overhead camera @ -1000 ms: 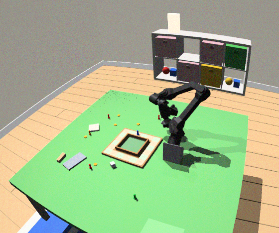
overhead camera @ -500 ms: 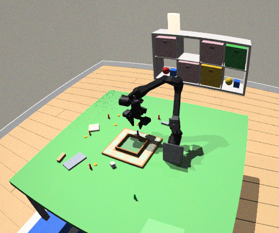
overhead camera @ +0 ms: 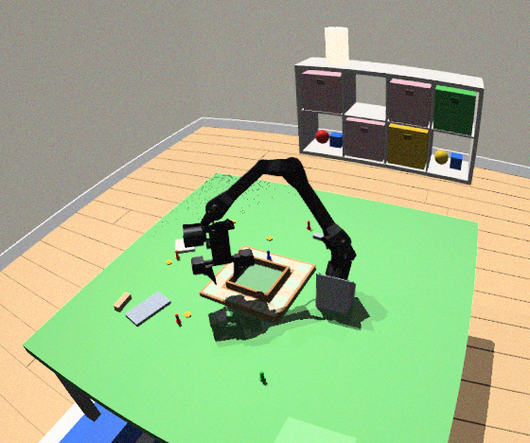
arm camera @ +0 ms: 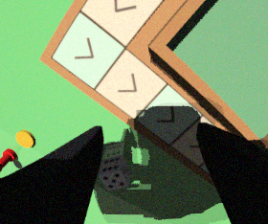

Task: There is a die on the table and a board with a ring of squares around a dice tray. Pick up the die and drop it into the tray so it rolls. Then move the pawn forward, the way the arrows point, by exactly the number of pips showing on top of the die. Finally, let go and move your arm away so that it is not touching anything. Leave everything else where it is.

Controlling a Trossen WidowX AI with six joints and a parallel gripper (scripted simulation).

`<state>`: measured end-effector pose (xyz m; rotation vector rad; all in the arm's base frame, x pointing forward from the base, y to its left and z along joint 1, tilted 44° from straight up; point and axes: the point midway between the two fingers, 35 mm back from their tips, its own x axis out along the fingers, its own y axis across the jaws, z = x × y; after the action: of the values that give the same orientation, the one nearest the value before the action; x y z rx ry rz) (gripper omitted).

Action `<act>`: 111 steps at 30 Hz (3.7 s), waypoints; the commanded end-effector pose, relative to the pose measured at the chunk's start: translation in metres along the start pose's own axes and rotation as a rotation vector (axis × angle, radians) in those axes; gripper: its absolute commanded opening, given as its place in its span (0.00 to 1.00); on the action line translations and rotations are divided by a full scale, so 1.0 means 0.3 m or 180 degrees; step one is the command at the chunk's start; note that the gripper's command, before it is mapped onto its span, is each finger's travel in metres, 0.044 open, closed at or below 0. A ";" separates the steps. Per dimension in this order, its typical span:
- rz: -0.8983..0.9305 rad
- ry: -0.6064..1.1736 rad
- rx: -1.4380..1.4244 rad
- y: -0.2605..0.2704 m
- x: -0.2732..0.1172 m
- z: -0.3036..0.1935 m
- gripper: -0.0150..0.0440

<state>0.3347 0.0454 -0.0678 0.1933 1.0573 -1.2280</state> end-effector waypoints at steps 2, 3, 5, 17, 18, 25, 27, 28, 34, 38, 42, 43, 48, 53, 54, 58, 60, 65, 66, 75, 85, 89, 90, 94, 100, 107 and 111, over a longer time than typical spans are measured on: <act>-0.0045 0.0008 -0.0750 0.110 0.024 -0.224 0.72; -0.0057 0.0006 -0.0864 0.123 0.031 -0.261 0.72; -0.0067 0.0003 -0.0955 0.132 0.037 -0.292 0.72; -0.0069 0.0001 -0.0954 0.121 0.087 -0.284 0.72; -0.0069 0.0001 -0.0954 0.121 0.087 -0.284 0.72; -0.0069 0.0000 -0.0954 0.121 0.117 -0.283 0.72; -0.0069 0.0000 -0.0954 0.121 0.128 -0.283 0.72; -0.0069 0.0000 -0.0954 0.121 0.133 -0.283 0.72; -0.0070 -0.0001 -0.0954 0.119 0.165 -0.283 0.72; -0.0071 -0.0002 -0.0954 0.118 0.187 -0.282 0.72; -0.0071 -0.0002 -0.0954 0.117 0.194 -0.282 0.68; -0.0071 -0.0002 -0.0954 0.117 0.194 -0.282 0.63; -0.0071 -0.0002 -0.0954 0.117 0.194 -0.282 0.44; -0.0071 -0.0002 -0.0954 0.117 0.194 -0.282 0.39; -0.0071 -0.0002 -0.0954 0.117 0.194 -0.282 0.37; -0.0067 0.0001 -0.0955 0.124 0.158 -0.283 0.25; -0.0063 0.0004 -0.0956 0.132 0.108 -0.285 0.25; -0.0058 0.0010 -0.0958 0.139 -0.019 -0.290 0.25; -0.0058 0.0011 -0.0958 0.139 -0.045 -0.291 0.25; -0.0064 0.0011 -0.0958 0.120 -0.216 -0.300 0.25; -0.0053 0.0024 -0.1668 0.087 -0.213 -0.233 0.25; -0.0047 0.0030 -0.2046 0.068 -0.210 -0.199 0.25; -0.0046 0.0031 -0.2140 0.063 -0.209 -0.191 0.25; -0.0041 0.0035 -0.2518 0.042 -0.205 -0.158 0.25; -0.0034 0.0040 -0.3084 0.008 -0.198 -0.110 0.25; -0.0029 0.0043 -0.3744 -0.035 -0.188 -0.058 0.25; -0.0028 0.0045 -0.4121 -0.061 -0.181 -0.030 0.25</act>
<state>0.3187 0.0889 -0.0298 -0.7234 1.6287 -0.4309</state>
